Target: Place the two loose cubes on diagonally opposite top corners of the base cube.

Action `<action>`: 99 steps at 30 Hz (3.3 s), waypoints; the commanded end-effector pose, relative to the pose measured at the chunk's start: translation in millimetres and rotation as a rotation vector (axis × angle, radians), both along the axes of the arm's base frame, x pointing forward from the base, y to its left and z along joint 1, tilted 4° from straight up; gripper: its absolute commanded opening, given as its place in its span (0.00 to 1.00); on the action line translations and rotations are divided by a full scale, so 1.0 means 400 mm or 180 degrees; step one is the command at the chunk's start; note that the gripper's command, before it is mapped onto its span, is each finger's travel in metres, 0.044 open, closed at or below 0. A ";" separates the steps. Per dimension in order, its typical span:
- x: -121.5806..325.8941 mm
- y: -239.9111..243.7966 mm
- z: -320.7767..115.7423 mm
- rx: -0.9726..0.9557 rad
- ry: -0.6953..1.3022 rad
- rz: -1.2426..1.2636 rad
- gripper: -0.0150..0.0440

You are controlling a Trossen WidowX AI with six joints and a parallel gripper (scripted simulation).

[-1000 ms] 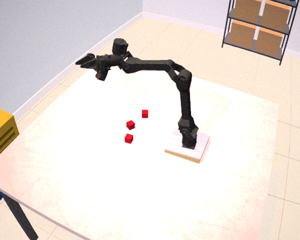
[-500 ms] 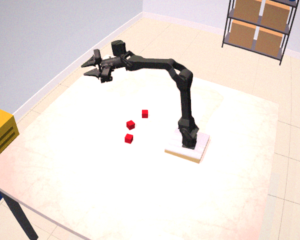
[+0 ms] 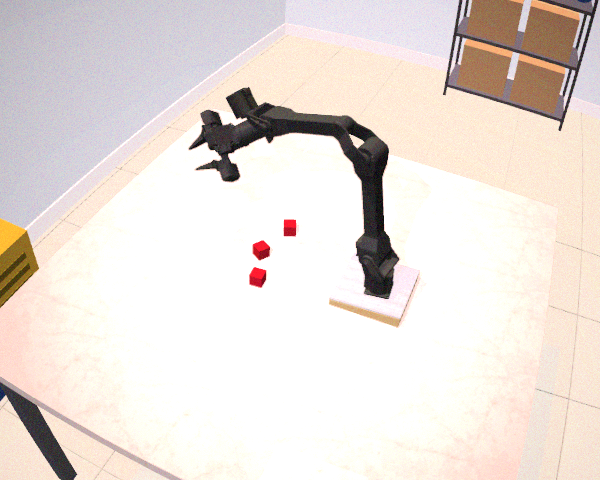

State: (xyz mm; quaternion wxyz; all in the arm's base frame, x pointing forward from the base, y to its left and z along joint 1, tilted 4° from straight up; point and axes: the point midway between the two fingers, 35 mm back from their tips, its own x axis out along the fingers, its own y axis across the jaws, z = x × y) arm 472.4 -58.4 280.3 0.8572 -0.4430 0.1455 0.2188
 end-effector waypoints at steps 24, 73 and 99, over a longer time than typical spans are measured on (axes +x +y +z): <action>-0.371 -0.212 -0.282 0.3308 0.2431 -0.4959 0.70; -0.469 -0.237 -0.549 0.3719 0.2468 -0.6431 0.70; -0.464 -0.240 -0.530 0.3719 0.2467 -0.6431 0.43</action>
